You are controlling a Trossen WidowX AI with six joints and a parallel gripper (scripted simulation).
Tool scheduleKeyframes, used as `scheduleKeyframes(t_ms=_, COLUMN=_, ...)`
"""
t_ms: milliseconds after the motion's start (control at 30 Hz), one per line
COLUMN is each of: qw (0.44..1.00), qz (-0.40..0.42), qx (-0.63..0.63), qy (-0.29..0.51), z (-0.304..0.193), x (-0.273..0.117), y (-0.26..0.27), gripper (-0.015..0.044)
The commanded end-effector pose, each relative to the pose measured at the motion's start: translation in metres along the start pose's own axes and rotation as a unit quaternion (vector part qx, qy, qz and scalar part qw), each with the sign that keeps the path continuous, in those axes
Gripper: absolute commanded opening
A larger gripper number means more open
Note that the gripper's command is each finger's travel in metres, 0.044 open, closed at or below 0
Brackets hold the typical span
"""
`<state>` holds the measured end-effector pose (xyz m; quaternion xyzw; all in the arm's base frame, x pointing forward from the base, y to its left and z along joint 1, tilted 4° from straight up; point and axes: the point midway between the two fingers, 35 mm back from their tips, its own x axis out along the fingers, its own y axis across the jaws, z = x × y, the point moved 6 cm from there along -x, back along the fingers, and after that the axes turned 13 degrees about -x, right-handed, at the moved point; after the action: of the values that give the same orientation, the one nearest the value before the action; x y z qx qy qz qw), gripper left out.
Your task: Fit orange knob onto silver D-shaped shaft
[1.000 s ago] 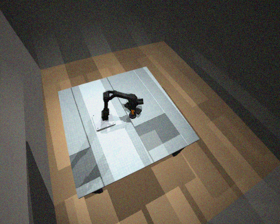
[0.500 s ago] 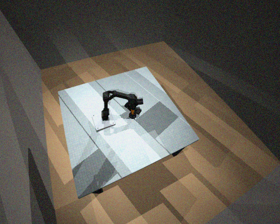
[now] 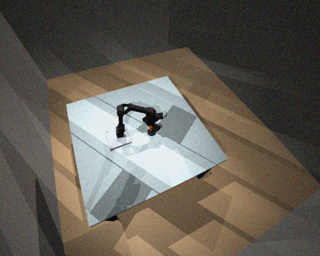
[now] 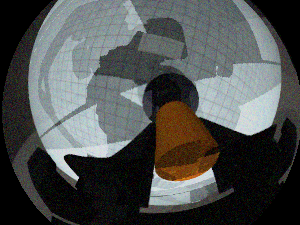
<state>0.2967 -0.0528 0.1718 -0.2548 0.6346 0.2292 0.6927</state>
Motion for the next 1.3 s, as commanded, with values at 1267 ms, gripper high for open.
scheduleKeyframes(t_ms=1267, qw=1.0, qz=-0.003, qx=0.028, qy=-0.003, z=0.004, x=-0.0018, y=-0.0049, gripper=0.0)
